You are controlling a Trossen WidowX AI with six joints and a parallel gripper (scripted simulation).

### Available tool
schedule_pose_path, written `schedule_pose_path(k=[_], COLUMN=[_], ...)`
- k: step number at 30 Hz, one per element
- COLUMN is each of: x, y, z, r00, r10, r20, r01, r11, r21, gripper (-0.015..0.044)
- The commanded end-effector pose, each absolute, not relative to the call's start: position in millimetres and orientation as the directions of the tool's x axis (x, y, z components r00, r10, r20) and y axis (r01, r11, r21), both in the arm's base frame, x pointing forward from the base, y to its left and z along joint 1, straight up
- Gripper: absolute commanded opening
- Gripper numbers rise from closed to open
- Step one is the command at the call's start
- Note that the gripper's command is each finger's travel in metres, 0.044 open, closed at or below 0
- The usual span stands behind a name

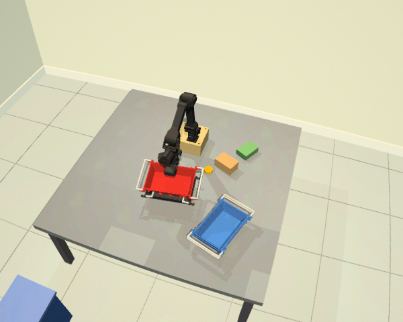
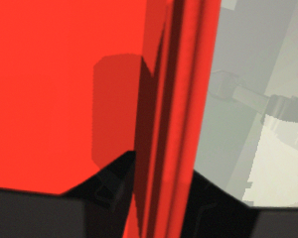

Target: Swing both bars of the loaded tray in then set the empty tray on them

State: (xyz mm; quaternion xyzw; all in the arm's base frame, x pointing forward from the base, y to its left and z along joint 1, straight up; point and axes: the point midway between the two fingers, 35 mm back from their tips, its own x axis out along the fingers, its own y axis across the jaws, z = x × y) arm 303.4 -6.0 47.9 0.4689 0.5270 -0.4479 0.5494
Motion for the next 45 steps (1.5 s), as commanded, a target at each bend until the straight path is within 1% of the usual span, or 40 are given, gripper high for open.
schedule_pose_path(k=[1,45], x=[300.2,298.1], y=[-6.7,-7.0], z=[43.2,34.5], r00=[0.024,0.024], r10=[-0.002,-0.002], r20=[-1.000,-1.000], r01=[0.987,0.987], r11=[0.161,0.161], r21=[0.024,0.024], gripper=[0.0000,0.0000])
